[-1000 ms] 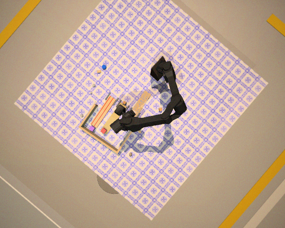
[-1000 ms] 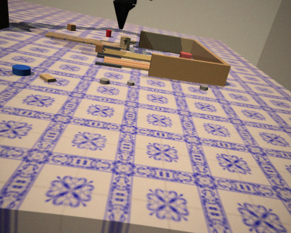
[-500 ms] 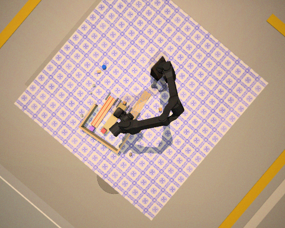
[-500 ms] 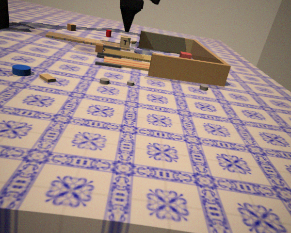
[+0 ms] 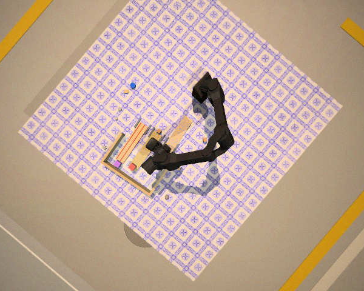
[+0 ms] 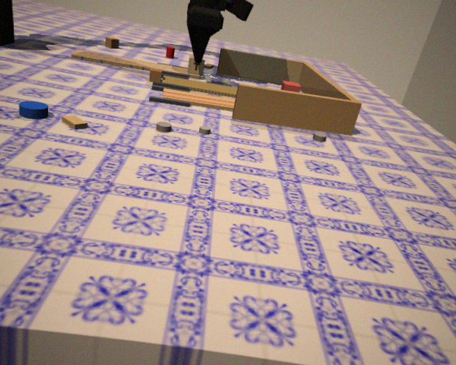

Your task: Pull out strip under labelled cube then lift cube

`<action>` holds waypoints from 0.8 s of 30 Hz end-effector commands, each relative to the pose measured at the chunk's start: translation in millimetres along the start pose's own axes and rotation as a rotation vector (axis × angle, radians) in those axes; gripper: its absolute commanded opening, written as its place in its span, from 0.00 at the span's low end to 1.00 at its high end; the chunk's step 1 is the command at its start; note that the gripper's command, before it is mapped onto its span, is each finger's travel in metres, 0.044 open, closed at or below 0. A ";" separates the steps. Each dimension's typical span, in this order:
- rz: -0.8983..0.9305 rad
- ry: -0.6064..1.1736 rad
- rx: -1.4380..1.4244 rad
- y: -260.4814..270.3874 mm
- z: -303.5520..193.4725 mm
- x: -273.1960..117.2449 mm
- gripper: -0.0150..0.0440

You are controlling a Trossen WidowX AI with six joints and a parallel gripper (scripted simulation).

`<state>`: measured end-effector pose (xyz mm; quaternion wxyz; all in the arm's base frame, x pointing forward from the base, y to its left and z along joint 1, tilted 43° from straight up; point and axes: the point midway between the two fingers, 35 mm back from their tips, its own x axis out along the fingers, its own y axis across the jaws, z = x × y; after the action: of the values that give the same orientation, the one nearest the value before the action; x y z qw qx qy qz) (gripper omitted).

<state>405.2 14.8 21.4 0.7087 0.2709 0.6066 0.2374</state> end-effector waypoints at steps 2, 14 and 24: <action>0.007 0.001 0.004 0.7 -0.9 9.7 0.68; 0.002 0.002 0.000 0.9 -1.0 17.6 0.59; 0.002 0.002 0.000 0.9 -1.0 17.6 0.41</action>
<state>406.6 27.4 8.7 0.7076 0.2716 0.6073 0.2382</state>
